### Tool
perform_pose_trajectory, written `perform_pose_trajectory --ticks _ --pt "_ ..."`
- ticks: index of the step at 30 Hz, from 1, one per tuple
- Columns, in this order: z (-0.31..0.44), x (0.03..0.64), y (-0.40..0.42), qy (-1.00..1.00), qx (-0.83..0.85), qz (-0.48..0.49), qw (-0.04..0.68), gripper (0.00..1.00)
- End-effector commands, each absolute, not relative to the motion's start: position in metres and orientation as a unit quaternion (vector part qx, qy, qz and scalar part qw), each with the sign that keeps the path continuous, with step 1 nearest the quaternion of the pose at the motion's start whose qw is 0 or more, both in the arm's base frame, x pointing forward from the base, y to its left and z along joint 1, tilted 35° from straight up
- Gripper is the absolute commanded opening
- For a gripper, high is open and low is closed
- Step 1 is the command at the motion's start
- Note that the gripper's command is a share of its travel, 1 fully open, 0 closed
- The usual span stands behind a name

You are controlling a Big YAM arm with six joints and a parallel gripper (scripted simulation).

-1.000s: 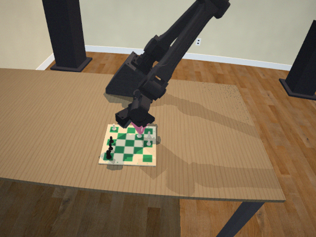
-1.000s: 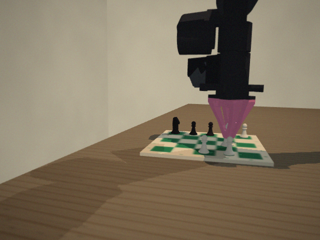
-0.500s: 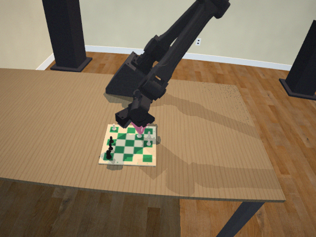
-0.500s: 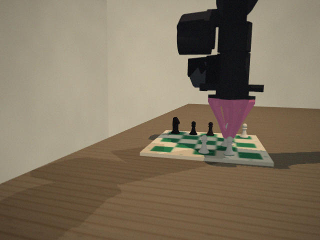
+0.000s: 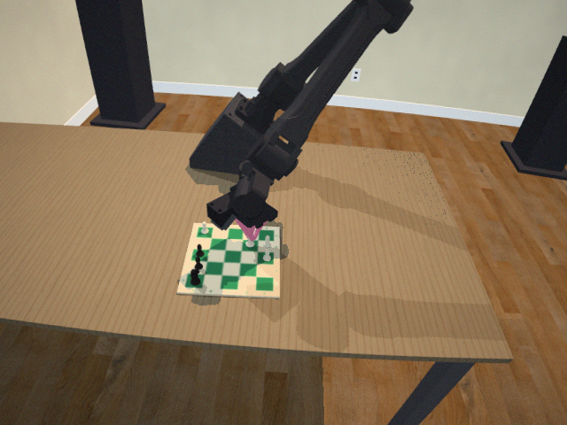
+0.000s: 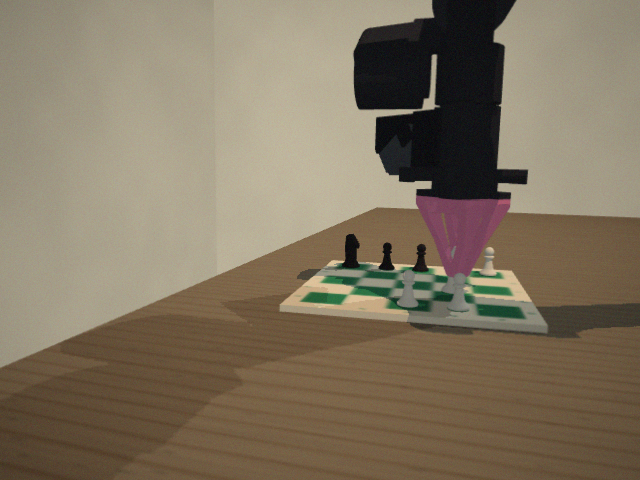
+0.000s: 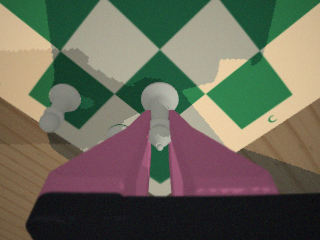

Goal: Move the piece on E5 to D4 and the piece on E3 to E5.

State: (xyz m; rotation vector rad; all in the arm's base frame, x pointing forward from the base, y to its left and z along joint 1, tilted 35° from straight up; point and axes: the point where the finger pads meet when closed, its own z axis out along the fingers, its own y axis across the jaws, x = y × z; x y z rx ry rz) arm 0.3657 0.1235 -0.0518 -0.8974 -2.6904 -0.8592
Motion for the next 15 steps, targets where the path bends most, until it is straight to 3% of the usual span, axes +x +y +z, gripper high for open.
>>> perform_pose_trajectory --ticks 1,15 --pt "-0.0491 0.3663 0.1292 -0.906 -0.298 -0.288 0.085 0.0" --pt "-0.0574 0.3631 0.1301 -0.906 -0.3 -0.286 0.091 0.0"
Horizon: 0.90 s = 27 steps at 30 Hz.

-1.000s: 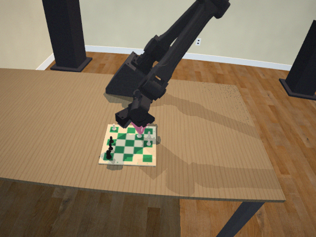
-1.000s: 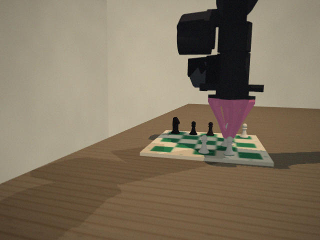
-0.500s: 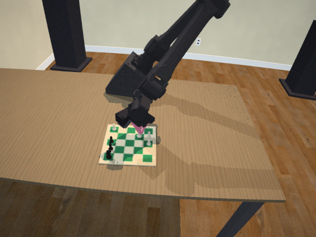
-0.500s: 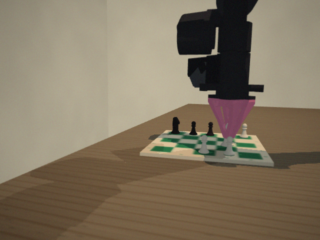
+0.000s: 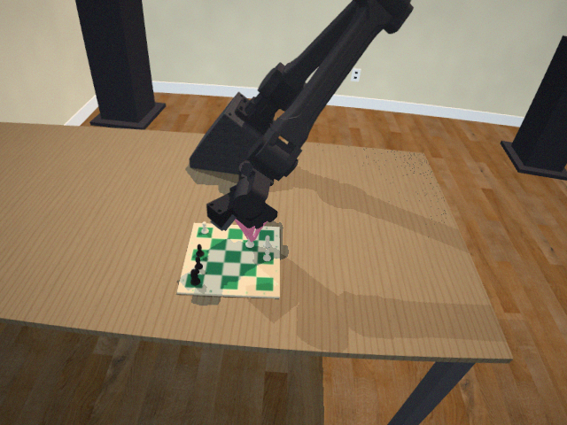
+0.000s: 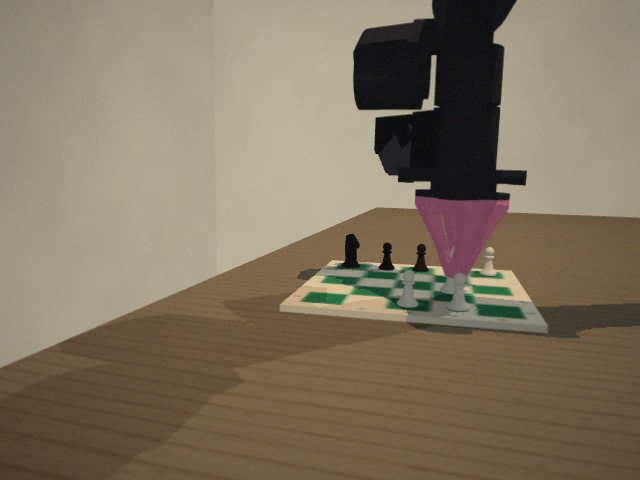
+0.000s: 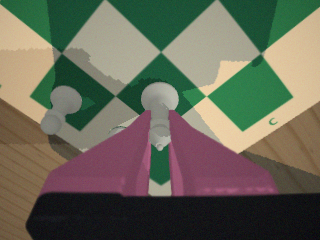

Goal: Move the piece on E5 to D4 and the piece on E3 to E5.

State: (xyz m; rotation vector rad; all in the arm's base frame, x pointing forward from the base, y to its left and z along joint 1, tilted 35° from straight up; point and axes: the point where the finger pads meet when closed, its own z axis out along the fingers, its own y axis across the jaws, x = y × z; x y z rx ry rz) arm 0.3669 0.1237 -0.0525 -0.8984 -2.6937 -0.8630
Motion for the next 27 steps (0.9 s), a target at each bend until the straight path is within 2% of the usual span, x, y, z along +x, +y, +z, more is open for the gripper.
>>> perform_pose_trajectory --ticks 1,27 --pt "-0.0577 0.363 0.1303 -0.906 -0.3 -0.285 0.091 0.0" --pt "-0.0576 0.3632 0.1314 -0.906 -0.3 -0.286 0.091 0.0"
